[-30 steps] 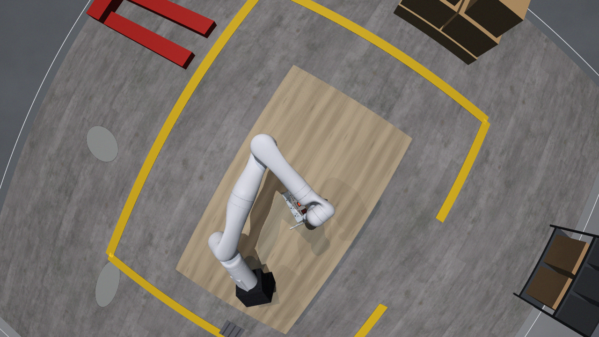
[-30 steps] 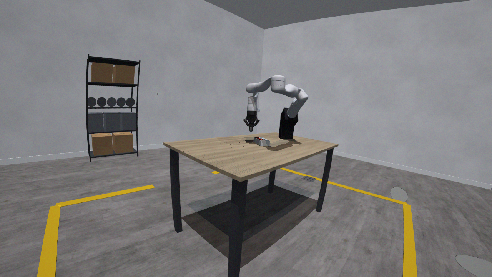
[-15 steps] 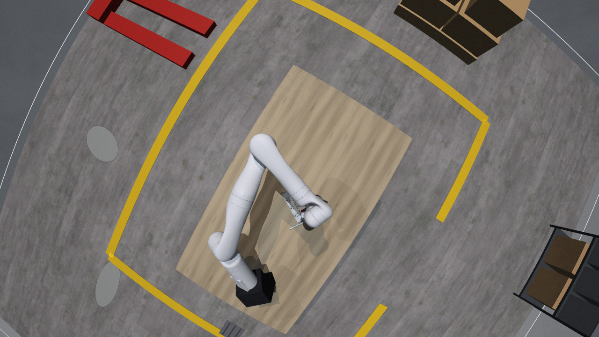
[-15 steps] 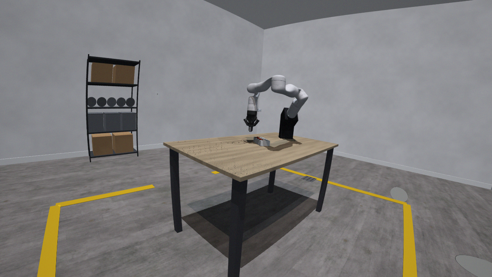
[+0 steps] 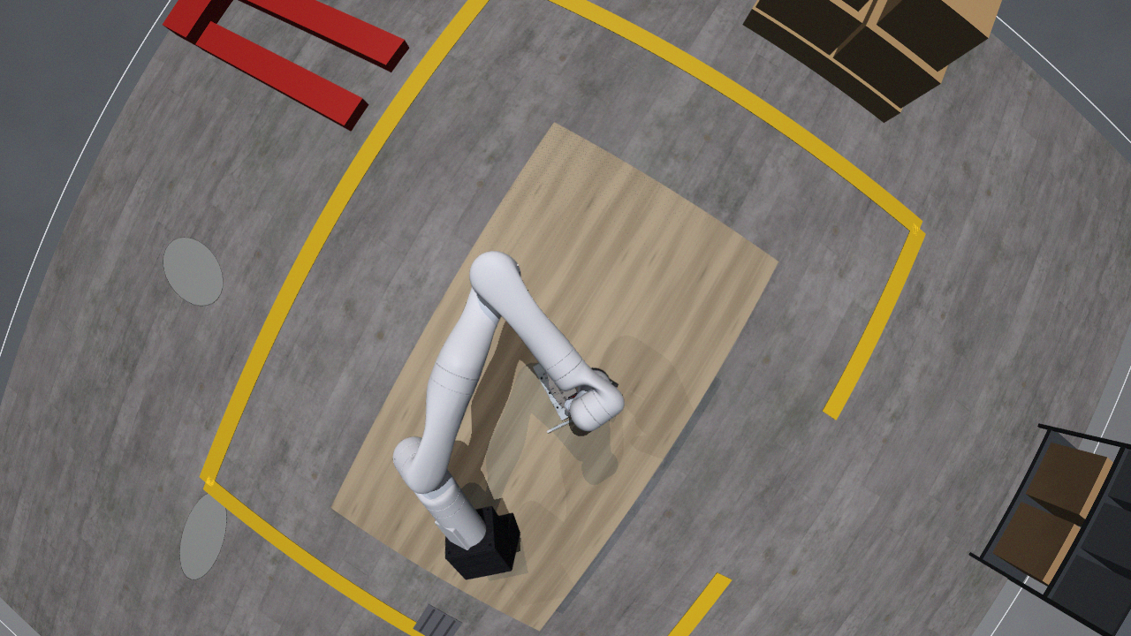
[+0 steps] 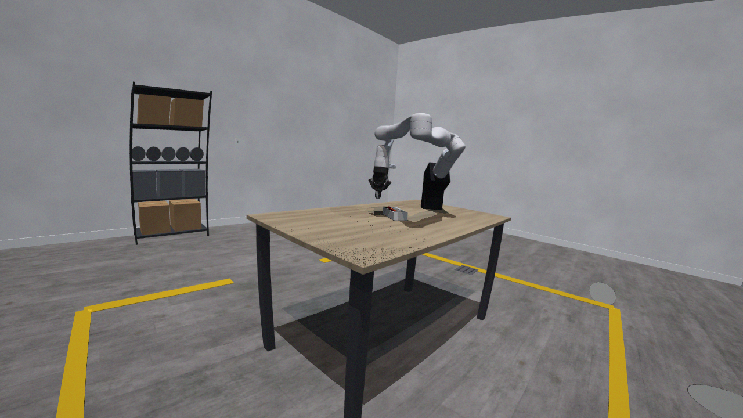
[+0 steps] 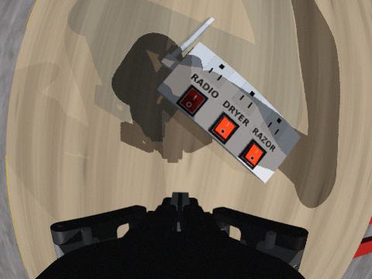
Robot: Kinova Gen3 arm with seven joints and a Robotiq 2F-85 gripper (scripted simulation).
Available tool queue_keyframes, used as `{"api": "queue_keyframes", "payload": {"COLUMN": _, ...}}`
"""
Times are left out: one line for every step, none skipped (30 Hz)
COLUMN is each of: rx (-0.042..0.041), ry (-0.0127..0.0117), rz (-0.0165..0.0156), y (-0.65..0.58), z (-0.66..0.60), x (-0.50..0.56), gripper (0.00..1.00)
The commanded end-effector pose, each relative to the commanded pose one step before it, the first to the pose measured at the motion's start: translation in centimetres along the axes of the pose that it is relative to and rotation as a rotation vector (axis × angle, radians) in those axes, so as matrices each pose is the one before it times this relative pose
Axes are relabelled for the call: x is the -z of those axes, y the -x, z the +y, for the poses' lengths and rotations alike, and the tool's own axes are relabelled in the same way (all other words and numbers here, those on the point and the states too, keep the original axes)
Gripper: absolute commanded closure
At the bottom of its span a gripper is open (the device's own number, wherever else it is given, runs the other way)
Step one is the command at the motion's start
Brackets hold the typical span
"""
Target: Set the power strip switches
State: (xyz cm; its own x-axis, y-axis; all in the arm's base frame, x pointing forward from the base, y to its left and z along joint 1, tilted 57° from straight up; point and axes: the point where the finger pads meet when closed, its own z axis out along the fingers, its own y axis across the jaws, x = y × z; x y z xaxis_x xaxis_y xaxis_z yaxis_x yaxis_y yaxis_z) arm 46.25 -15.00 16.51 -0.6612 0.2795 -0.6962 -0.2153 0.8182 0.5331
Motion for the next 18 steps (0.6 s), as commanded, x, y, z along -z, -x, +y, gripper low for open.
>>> {"api": "queue_keyframes", "payload": {"rx": -0.01197, "ry": -0.00375, "rz": -0.00277, "y": 0.002, "z": 0.026, "x": 0.094, "gripper": 1.0}}
{"api": "queue_keyframes", "payload": {"rx": 0.0, "ry": 0.0, "rz": 0.0, "y": 0.0, "z": 0.0, "x": 0.0, "gripper": 1.0}}
{"api": "queue_keyframes", "payload": {"rx": 0.0, "ry": 0.0, "rz": 0.0, "y": 0.0, "z": 0.0, "x": 0.0, "gripper": 1.0}}
{"api": "queue_keyframes", "payload": {"rx": 0.0, "ry": 0.0, "rz": 0.0, "y": 0.0, "z": 0.0, "x": 0.0, "gripper": 1.0}}
{"api": "queue_keyframes", "payload": {"rx": 0.0, "ry": 0.0, "rz": 0.0, "y": 0.0, "z": 0.0, "x": 0.0, "gripper": 1.0}}
{"api": "queue_keyframes", "payload": {"rx": -0.04309, "ry": -0.00911, "rz": -0.007, "y": -0.001, "z": -0.075, "x": 0.05, "gripper": 1.0}}
{"api": "queue_keyframes", "payload": {"rx": 0.0, "ry": 0.0, "rz": 0.0, "y": 0.0, "z": 0.0, "x": 0.0, "gripper": 1.0}}
{"api": "queue_keyframes", "payload": {"rx": 0.0, "ry": 0.0, "rz": 0.0, "y": 0.0, "z": 0.0, "x": 0.0, "gripper": 1.0}}
{"api": "queue_keyframes", "payload": {"rx": 0.0, "ry": 0.0, "rz": 0.0, "y": 0.0, "z": 0.0, "x": 0.0, "gripper": 1.0}}
{"api": "queue_keyframes", "payload": {"rx": 0.0, "ry": 0.0, "rz": 0.0, "y": 0.0, "z": 0.0, "x": 0.0, "gripper": 1.0}}
{"api": "queue_keyframes", "payload": {"rx": -0.04226, "ry": -0.00871, "rz": -0.00681, "y": -0.009, "z": -0.074, "x": 0.053, "gripper": 1.0}}
{"api": "queue_keyframes", "payload": {"rx": 0.0, "ry": 0.0, "rz": 0.0, "y": 0.0, "z": 0.0, "x": 0.0, "gripper": 1.0}}
{"api": "queue_keyframes", "payload": {"rx": 0.0, "ry": 0.0, "rz": 0.0, "y": 0.0, "z": 0.0, "x": 0.0, "gripper": 1.0}}
{"api": "queue_keyframes", "payload": {"rx": 0.0, "ry": 0.0, "rz": 0.0, "y": 0.0, "z": 0.0, "x": 0.0, "gripper": 1.0}}
{"api": "queue_keyframes", "payload": {"rx": 0.0, "ry": 0.0, "rz": 0.0, "y": 0.0, "z": 0.0, "x": 0.0, "gripper": 1.0}}
{"api": "queue_keyframes", "payload": {"rx": -0.04141, "ry": -0.00834, "rz": -0.00661, "y": -0.017, "z": -0.074, "x": 0.055, "gripper": 1.0}}
{"api": "queue_keyframes", "payload": {"rx": 0.0, "ry": 0.0, "rz": 0.0, "y": 0.0, "z": 0.0, "x": 0.0, "gripper": 1.0}}
{"api": "queue_keyframes", "payload": {"rx": 0.0, "ry": 0.0, "rz": 0.0, "y": 0.0, "z": 0.0, "x": 0.0, "gripper": 1.0}}
